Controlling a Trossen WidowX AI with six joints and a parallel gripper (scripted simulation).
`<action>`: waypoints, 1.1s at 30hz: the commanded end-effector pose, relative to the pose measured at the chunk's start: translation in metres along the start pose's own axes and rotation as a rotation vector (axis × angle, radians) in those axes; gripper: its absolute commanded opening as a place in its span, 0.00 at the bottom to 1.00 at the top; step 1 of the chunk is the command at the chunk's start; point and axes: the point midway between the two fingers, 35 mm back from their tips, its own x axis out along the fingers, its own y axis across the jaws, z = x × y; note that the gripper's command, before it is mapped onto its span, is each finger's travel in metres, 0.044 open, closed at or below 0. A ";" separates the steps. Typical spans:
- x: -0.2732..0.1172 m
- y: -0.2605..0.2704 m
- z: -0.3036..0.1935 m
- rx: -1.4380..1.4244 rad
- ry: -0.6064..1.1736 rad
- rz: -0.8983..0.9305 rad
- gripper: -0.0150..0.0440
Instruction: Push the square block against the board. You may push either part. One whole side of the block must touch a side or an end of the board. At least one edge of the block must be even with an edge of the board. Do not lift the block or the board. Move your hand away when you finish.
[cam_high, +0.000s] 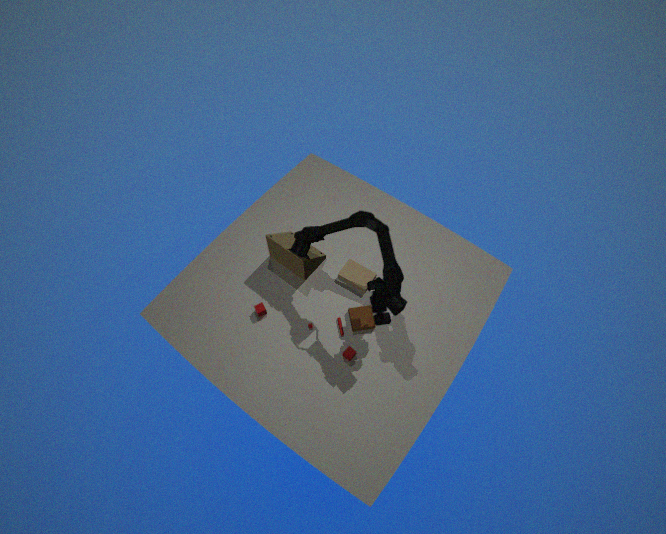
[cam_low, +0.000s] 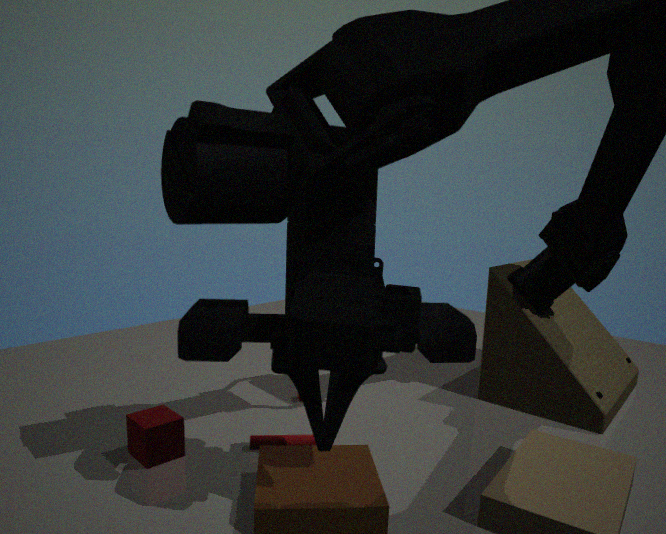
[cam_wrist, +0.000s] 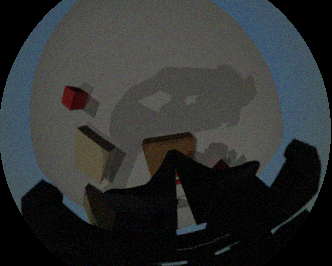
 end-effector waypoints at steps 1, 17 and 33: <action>-0.001 0.000 0.002 -0.009 0.000 -0.005 0.25; -0.001 -0.001 0.029 -0.010 -0.001 -0.005 0.25; -0.051 0.001 0.042 -0.010 -0.001 -0.005 0.25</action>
